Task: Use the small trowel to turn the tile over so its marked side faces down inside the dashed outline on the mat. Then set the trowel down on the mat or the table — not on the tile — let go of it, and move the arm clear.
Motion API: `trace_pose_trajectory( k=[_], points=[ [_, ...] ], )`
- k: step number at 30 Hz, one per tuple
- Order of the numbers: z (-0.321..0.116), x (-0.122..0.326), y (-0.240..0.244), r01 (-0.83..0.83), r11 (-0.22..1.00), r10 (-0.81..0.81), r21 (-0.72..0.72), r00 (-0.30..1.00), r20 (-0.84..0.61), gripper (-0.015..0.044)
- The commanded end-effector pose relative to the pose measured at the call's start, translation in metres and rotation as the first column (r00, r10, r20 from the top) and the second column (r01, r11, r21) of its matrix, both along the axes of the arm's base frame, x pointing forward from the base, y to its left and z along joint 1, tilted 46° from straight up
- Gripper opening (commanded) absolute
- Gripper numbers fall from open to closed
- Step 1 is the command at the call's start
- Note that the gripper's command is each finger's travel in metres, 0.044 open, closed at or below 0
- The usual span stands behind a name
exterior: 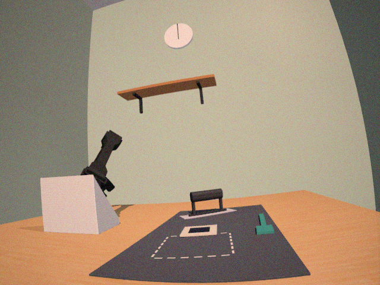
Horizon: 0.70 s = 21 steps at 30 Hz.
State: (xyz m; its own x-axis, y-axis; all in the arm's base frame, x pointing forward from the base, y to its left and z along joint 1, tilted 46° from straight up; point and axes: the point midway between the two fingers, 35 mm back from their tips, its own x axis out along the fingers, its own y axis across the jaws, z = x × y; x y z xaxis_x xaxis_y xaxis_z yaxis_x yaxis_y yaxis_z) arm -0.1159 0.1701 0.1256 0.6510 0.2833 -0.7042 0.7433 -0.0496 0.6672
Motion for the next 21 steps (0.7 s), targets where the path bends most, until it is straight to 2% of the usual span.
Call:
trace_pose_trajectory(
  k=[1, 8, 21],
  points=[
    [0.0, 0.0, 0.0, 0.0, 1.0, 0.0, 0.0, 1.0, 0.0, 0.01],
    [0.002, 0.0, 0.003, 0.032, 0.999, -0.031, 0.016, 0.999, -0.032, 0.027],
    [0.01, 0.001, 0.017, 0.172, 0.982, -0.157, 0.078, 0.972, -0.173, 0.027]
  ],
)
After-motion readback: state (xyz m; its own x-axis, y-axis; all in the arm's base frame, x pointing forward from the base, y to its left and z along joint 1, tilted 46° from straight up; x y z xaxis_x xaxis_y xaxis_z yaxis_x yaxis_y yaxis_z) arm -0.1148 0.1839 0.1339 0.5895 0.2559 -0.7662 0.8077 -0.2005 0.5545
